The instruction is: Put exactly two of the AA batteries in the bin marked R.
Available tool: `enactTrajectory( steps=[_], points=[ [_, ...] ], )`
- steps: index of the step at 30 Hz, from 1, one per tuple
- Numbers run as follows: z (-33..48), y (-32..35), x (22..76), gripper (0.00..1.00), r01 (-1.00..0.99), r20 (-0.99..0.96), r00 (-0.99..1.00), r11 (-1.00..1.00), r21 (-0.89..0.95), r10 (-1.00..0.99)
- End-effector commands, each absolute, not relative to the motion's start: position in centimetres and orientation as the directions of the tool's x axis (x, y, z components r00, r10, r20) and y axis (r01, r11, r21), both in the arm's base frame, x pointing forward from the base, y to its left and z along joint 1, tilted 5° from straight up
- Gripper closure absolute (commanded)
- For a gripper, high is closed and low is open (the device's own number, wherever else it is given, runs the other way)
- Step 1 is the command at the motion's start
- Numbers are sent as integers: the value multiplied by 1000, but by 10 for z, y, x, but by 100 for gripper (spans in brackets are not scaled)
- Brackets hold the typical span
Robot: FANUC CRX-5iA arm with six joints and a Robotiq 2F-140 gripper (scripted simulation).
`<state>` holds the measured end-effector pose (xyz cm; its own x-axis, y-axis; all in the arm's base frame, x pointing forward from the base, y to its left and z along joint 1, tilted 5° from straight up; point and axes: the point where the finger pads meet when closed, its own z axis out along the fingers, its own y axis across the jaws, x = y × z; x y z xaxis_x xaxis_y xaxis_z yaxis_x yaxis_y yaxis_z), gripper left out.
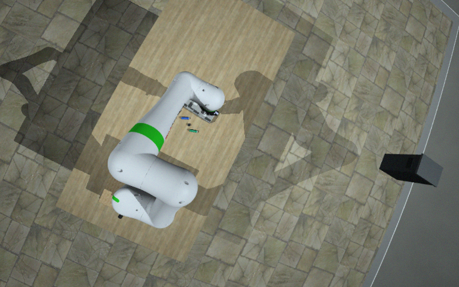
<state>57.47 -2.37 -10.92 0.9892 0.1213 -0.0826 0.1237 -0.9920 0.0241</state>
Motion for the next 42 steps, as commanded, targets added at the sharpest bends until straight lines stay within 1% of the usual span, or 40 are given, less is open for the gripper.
enactTrajectory(
  steps=[1,29,42],
  points=[
    [-109,-24,575,95,124,-82,989,-992,24,121],
    [-109,-24,575,95,124,-82,989,-992,24,121],
    [-94,-23,576,95,124,-82,989,-992,24,121]
  ],
)
